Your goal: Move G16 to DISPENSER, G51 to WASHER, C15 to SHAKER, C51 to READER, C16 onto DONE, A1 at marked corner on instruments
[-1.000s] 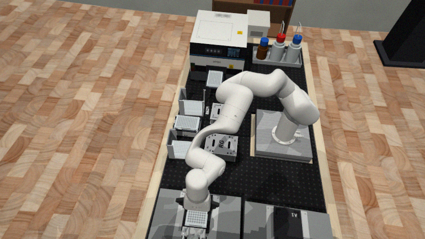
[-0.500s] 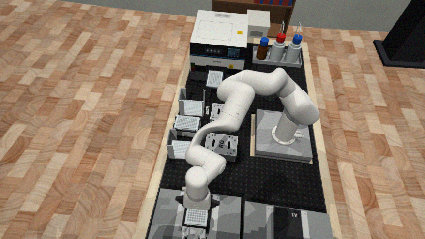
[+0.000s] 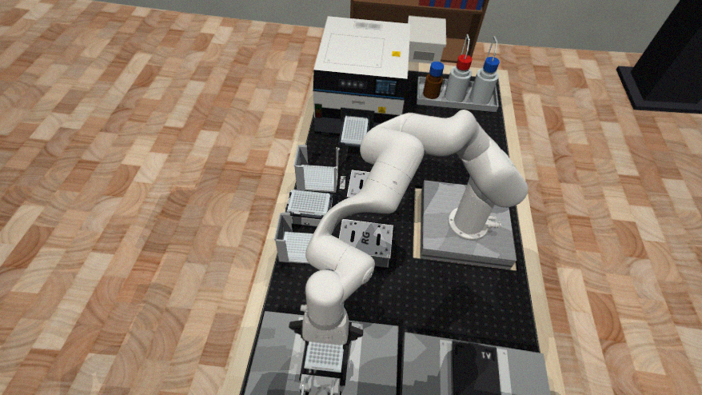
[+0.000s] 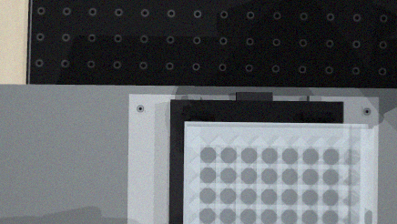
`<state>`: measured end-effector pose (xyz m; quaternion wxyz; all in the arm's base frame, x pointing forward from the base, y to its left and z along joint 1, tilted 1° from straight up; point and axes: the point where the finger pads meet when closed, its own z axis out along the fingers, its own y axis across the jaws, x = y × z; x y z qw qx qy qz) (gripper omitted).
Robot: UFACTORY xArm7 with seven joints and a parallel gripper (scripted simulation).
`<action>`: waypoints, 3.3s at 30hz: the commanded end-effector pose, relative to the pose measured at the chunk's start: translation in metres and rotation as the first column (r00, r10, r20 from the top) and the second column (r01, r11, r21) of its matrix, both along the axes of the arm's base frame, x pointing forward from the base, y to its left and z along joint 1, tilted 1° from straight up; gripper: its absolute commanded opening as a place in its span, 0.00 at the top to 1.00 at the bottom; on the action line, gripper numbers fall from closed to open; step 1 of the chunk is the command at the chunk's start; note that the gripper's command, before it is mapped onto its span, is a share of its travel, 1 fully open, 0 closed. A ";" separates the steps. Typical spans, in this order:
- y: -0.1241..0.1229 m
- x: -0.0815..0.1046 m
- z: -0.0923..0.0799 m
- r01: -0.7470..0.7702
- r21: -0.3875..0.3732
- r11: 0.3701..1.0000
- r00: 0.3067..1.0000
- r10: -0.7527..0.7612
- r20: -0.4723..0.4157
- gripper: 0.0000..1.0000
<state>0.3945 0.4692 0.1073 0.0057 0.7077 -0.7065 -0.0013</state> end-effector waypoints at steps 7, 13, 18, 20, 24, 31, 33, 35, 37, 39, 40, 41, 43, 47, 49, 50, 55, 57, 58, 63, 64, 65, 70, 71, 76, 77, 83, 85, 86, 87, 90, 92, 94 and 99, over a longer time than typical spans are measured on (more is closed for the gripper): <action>0.001 0.001 0.016 0.000 0.004 1.000 1.000 0.000 0.004 1.00; 0.001 0.001 0.024 0.000 0.004 1.000 1.000 0.000 0.004 1.00; 0.001 0.001 0.028 0.000 0.004 1.000 1.000 0.000 0.004 1.00; 0.001 0.001 0.030 0.000 0.004 1.000 1.000 0.000 0.004 1.00; 0.001 0.001 0.036 0.000 0.004 1.000 1.000 0.000 0.004 1.00; 0.001 0.001 0.044 0.000 0.004 1.000 1.000 0.000 0.004 1.00; 0.001 0.001 0.045 0.000 0.004 1.000 1.000 0.000 0.004 1.00; 0.001 0.001 0.048 0.000 0.004 1.000 1.000 0.000 0.004 1.00; 0.001 0.001 0.050 0.000 0.004 1.000 1.000 0.000 0.004 1.00; 0.001 0.001 0.053 0.000 0.004 1.000 1.000 0.000 0.004 1.00; 0.001 0.001 0.054 0.000 0.004 1.000 1.000 0.000 0.004 1.00; 0.001 0.001 0.056 0.000 0.004 1.000 1.000 0.000 0.004 1.00; 0.001 0.001 0.058 0.000 0.004 1.000 1.000 0.000 0.004 1.00; 0.001 0.001 0.064 0.000 0.004 1.000 1.000 0.000 0.004 1.00; 0.001 0.001 0.064 0.000 0.004 1.000 1.000 0.000 0.004 1.00; 0.001 0.001 0.065 0.000 0.004 1.000 1.000 0.000 0.004 1.00; 0.001 0.001 0.065 0.000 0.004 1.000 1.000 0.000 0.004 1.00; 0.001 0.001 0.065 0.000 0.004 1.000 1.000 0.000 0.004 1.00; 0.001 0.001 0.065 0.000 0.004 1.000 1.000 0.000 0.004 1.00; -0.015 0.000 0.065 -0.058 0.004 0.998 0.998 0.058 0.004 1.00; -0.018 0.000 0.065 -0.070 0.004 0.998 0.998 0.070 0.004 1.00; -0.018 0.000 0.065 -0.070 0.004 0.998 0.998 0.070 0.004 1.00; -0.032 -0.001 0.065 -0.116 0.005 0.993 0.993 0.116 0.003 1.00; -0.035 -0.001 0.065 -0.128 0.005 0.992 0.992 0.128 0.003 1.00; -0.052 -0.002 0.065 -0.186 0.005 0.983 0.983 0.186 0.003 1.00; -0.053 -0.002 0.065 -0.197 0.005 0.980 0.980 0.197 0.003 1.00; -0.063 -0.003 0.065 -0.243 0.005 0.970 0.970 0.243 0.003 1.00; -0.069 -0.004 0.065 -0.265 0.005 0.964 0.964 0.265 0.003 1.00; -0.073 -0.004 0.065 -0.276 0.005 0.961 0.961 0.276 0.003 1.00; -0.076 -0.004 0.065 -0.288 0.005 0.958 0.958 0.288 0.003 1.00; -0.086 -0.005 0.065 -0.321 0.005 0.947 0.947 0.321 0.003 1.00; -0.093 -0.005 0.065 -0.343 0.005 0.939 0.939 0.343 0.003 1.00; -0.099 -0.006 0.065 -0.365 0.005 0.931 0.931 0.365 0.003 1.00; -0.107 -0.006 0.065 -0.408 0.006 0.913 0.913 0.408 0.003 1.00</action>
